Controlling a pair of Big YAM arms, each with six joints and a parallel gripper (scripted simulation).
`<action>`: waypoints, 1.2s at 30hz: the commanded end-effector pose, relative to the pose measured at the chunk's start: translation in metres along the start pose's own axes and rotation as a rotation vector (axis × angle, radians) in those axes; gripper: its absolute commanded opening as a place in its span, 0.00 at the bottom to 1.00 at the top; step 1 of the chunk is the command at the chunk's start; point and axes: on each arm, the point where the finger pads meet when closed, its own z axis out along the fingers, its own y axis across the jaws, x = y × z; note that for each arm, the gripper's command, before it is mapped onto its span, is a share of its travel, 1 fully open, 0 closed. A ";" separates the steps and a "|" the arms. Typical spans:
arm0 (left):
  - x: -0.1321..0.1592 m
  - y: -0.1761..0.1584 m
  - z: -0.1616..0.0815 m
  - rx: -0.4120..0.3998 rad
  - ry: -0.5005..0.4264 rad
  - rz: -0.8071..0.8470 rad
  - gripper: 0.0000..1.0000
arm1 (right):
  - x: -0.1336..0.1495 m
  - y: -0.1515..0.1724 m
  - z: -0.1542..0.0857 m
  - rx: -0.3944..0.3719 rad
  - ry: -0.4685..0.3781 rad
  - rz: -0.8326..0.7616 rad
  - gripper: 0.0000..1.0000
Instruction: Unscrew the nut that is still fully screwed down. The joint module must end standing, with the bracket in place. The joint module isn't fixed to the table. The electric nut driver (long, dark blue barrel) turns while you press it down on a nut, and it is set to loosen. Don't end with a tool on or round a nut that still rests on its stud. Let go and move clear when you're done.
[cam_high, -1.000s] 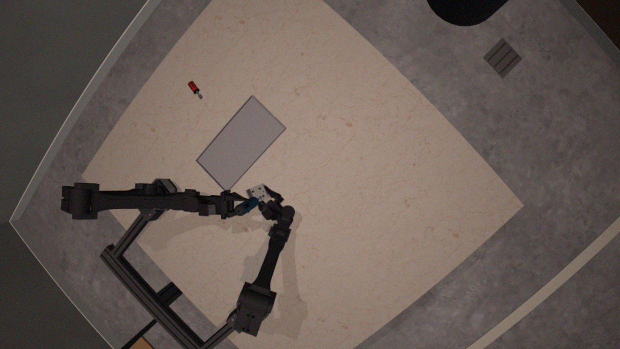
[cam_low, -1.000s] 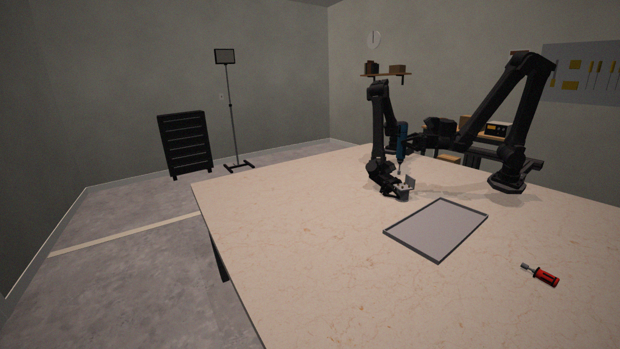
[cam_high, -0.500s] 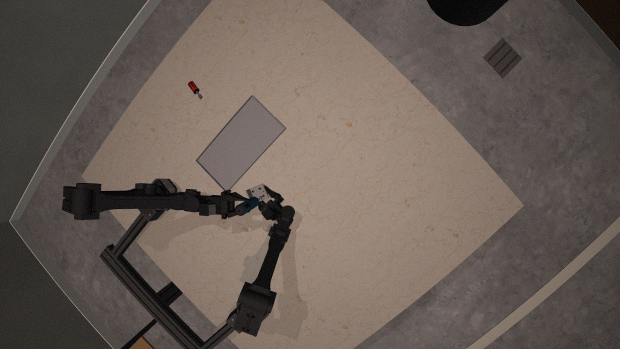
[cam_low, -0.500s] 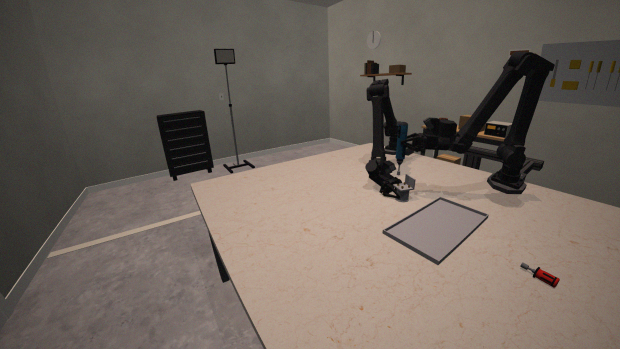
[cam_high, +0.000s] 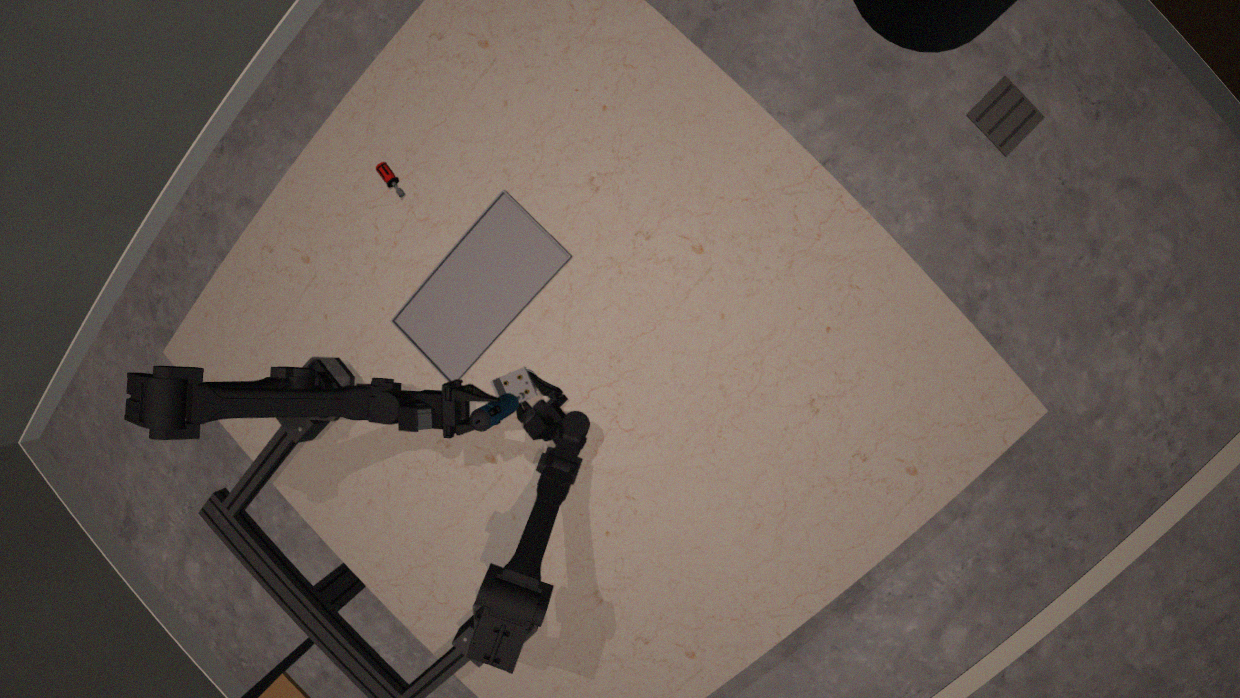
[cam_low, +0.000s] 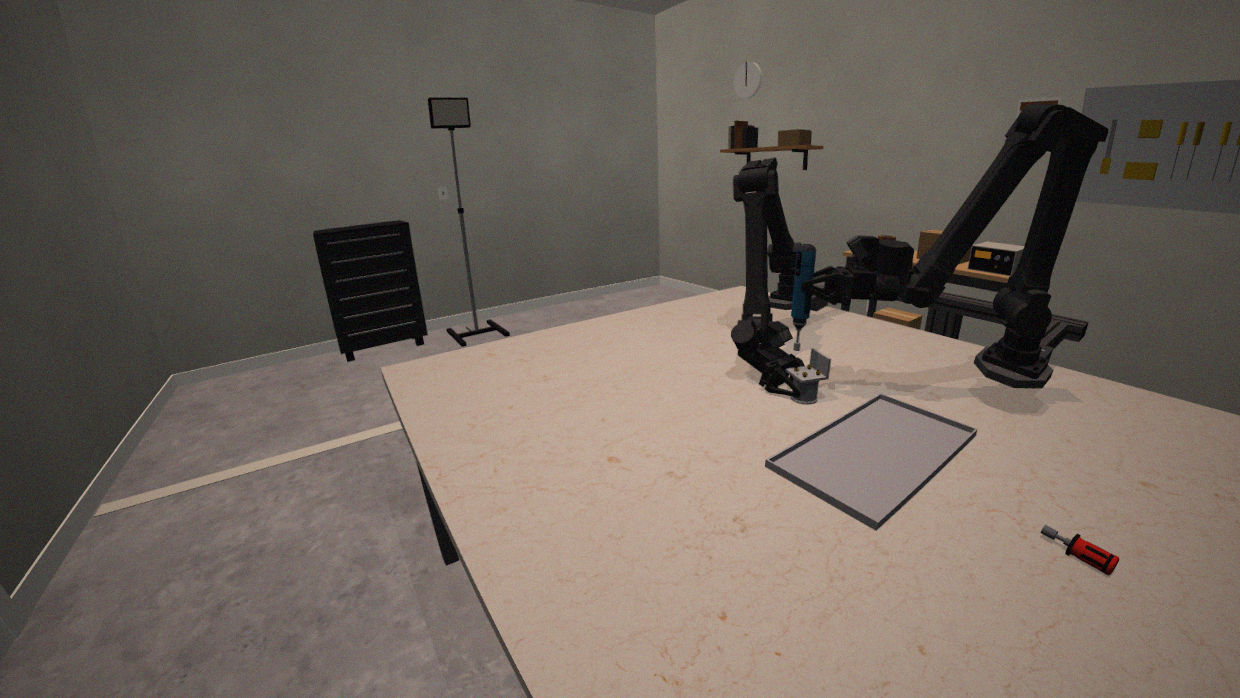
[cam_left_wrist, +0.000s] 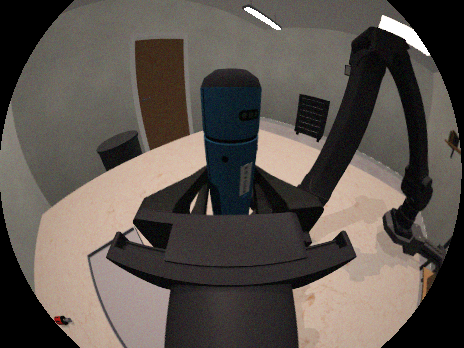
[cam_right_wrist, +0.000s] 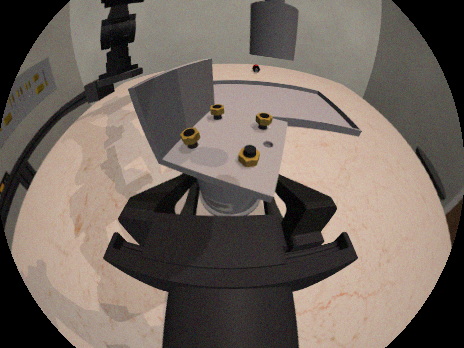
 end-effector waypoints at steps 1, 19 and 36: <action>-0.033 0.008 0.019 -0.018 -0.098 -0.020 0.42 | -0.008 -0.007 0.002 0.009 -0.012 -0.022 0.59; -0.031 0.008 0.017 -0.017 -0.095 -0.020 0.42 | -0.008 -0.007 0.002 0.009 -0.012 -0.022 0.59; -0.026 0.008 0.015 -0.016 -0.086 -0.020 0.42 | -0.008 -0.007 0.002 0.009 -0.012 -0.022 0.59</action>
